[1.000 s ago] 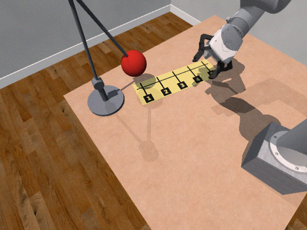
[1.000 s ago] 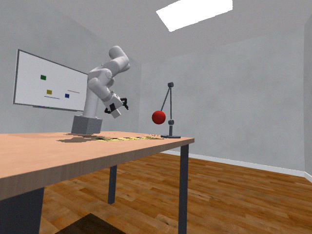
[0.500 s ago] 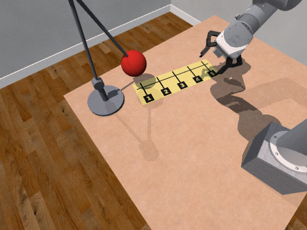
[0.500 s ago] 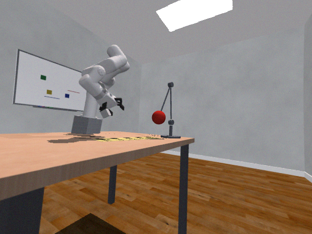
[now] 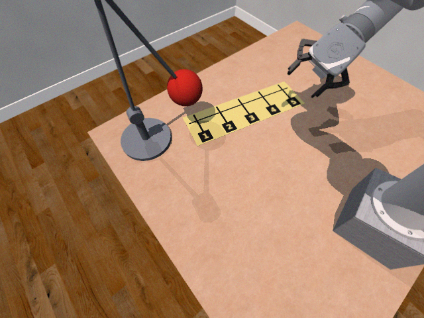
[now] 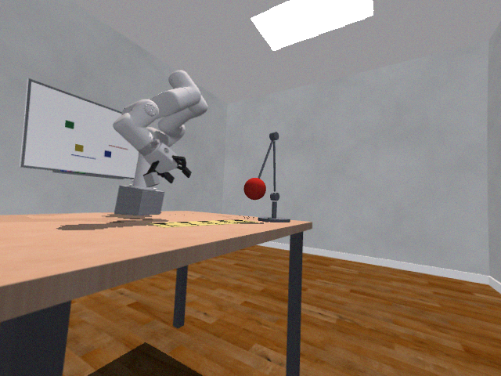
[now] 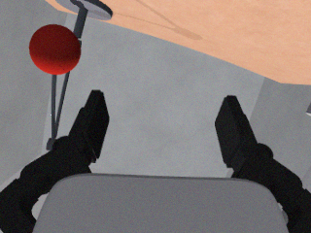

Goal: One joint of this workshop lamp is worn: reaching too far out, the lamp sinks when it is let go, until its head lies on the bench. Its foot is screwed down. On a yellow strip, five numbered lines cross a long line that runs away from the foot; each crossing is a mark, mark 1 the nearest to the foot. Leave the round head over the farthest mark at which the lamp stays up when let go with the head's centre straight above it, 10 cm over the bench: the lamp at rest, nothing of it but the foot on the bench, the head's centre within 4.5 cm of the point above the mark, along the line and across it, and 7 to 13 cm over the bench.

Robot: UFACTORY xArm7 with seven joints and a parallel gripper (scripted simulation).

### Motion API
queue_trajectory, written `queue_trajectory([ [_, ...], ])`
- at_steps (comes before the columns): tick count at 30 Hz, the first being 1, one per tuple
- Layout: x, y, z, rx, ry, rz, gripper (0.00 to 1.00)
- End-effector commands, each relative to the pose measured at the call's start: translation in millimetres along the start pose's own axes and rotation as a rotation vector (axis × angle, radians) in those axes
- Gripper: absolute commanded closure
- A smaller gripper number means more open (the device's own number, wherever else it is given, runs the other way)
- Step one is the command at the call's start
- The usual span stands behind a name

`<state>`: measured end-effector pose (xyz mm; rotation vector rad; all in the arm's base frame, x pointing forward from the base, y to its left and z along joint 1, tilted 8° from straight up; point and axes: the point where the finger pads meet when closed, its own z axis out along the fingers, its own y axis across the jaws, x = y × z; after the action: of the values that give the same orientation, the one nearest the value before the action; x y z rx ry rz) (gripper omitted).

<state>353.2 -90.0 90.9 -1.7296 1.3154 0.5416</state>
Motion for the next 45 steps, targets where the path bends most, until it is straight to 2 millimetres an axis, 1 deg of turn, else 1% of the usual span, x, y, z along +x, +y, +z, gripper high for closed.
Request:
queue_trajectory([
  [1,4.1,3.1,-10.9,0.014,0.028,0.062,0.0],
  [9,13.3,11.9,-32.2,0.044,0.085,0.207,0.0],
  [11,13.3,11.9,-32.2,0.044,0.085,0.207,0.0],
  [26,-52.7,-75.4,13.2,0.044,0.095,0.246,0.0],
  [28,-52.7,-75.4,13.2,0.044,0.095,0.246,0.0],
  [43,-109.4,-158.2,53.8,0.045,0.098,0.294,0.0],
  [45,-109.4,-158.2,53.8,0.045,0.098,0.294,0.0],
])
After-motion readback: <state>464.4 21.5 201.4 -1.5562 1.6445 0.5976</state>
